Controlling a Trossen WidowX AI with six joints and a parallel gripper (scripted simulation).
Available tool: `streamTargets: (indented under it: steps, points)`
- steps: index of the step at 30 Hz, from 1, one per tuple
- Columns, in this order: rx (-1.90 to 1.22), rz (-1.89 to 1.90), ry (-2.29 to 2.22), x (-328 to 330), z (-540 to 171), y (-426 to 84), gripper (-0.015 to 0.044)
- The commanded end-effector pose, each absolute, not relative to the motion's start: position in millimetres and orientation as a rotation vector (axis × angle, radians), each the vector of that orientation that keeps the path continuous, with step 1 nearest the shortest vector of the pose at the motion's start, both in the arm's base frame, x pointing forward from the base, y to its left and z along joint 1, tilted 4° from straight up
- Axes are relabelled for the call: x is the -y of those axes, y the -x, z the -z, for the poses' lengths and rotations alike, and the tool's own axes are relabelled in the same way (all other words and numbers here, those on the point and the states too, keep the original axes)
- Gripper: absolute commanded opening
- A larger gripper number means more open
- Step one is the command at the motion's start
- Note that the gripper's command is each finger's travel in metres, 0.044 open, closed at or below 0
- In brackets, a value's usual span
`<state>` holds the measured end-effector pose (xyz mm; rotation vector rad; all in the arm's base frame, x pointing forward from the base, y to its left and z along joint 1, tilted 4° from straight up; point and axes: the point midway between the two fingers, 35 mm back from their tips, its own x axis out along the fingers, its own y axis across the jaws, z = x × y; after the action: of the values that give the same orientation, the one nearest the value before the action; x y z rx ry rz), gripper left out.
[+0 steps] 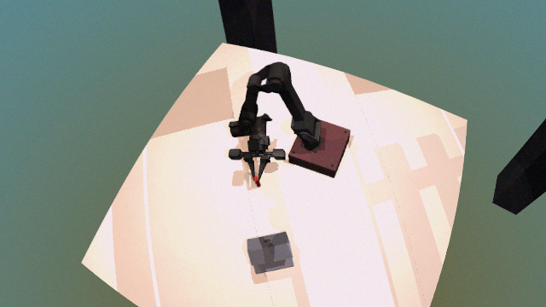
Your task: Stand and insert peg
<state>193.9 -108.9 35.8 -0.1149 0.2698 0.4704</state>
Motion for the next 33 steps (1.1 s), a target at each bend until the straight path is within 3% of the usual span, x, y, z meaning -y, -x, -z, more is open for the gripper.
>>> streamTargets:
  steps: [1,33]
  points:
    - [-0.278,-0.469,0.120,110.0,-36.1,-193.6,0.0049]
    - [-0.265,-0.466,0.116,111.3,-30.6,-191.2,0.0049]
